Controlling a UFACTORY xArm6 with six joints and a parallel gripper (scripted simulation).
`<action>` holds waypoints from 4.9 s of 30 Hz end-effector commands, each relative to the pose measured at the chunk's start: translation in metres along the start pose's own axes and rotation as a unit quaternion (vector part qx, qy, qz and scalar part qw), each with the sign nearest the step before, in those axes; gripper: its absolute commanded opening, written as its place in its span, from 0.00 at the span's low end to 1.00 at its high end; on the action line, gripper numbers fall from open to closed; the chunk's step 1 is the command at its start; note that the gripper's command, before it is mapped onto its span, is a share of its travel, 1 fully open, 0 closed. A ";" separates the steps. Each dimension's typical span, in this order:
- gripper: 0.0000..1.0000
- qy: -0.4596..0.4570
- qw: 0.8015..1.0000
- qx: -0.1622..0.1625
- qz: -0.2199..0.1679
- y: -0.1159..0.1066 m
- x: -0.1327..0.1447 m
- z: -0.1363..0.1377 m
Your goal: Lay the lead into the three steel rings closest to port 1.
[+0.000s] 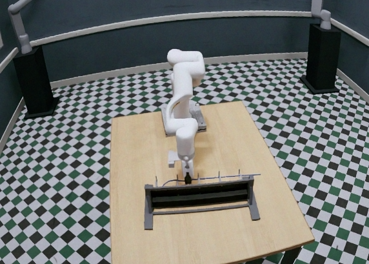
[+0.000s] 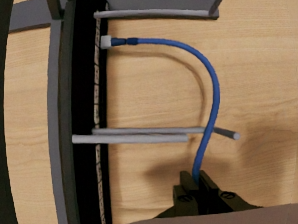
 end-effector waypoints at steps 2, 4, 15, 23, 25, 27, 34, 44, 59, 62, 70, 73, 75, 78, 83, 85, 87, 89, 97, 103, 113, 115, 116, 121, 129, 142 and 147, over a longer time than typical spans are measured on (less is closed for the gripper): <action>0.00 0.000 1.000 -0.003 0.000 -0.002 0.001 -0.008; 0.00 0.000 1.000 -0.003 0.000 -0.002 0.001 -0.011; 0.00 0.000 1.000 -0.003 0.000 -0.002 0.002 -0.026; 0.00 0.000 1.000 -0.003 0.000 -0.002 0.003 -0.035; 0.00 0.000 1.000 -0.003 0.000 -0.002 0.003 -0.036; 0.00 0.000 1.000 -0.003 0.000 -0.002 0.003 -0.036; 0.00 0.000 1.000 -0.003 0.000 -0.003 0.003 -0.038; 0.00 0.000 1.000 -0.003 0.000 -0.003 0.003 -0.038; 0.33 0.000 1.000 -0.003 0.000 -0.003 0.003 -0.038; 0.33 0.000 1.000 -0.003 0.000 -0.003 0.003 -0.038; 0.33 0.000 1.000 -0.003 0.000 -0.003 0.003 -0.038; 0.33 0.000 1.000 -0.003 0.000 -0.003 0.003 -0.038; 0.33 0.000 1.000 -0.003 0.000 -0.003 0.003 -0.038; 0.33 0.000 1.000 -0.003 0.000 -0.003 0.003 -0.038; 0.33 0.000 1.000 -0.003 0.000 -0.003 0.003 -0.038; 0.33 0.000 1.000 -0.003 0.000 -0.003 0.003 -0.038; 0.33 0.000 1.000 -0.003 0.000 -0.003 0.003 -0.038; 0.33 0.000 1.000 -0.003 0.000 -0.003 0.003 -0.038; 0.33 0.000 1.000 -0.003 0.000 -0.008 0.003 -0.038; 0.33 0.000 1.000 -0.003 0.000 -0.023 0.003 -0.038; 0.33 0.000 1.000 -0.003 0.000 -0.051 0.003 -0.038; 0.33 0.000 1.000 -0.003 0.000 -0.059 0.003 -0.037; 0.33 0.000 1.000 -0.003 0.000 -0.062 0.003 -0.037; 0.33 0.000 1.000 -0.003 0.000 -0.077 0.003 -0.037; 0.33 0.000 1.000 -0.003 0.000 -0.089 0.003 -0.037; 0.00 0.000 1.000 -0.003 0.000 -0.092 0.003 -0.037; 0.00 0.000 1.000 -0.003 0.000 -0.092 0.003 -0.037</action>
Point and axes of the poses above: the point where the finger pads meet when closed, its own y axis out along the fingers, its own z axis across the jaws, x = y × z, the point moved 5 cm from there along -y, back along the fingers, and after that the axes turned 5 degrees about y, right-handed, at the moved point
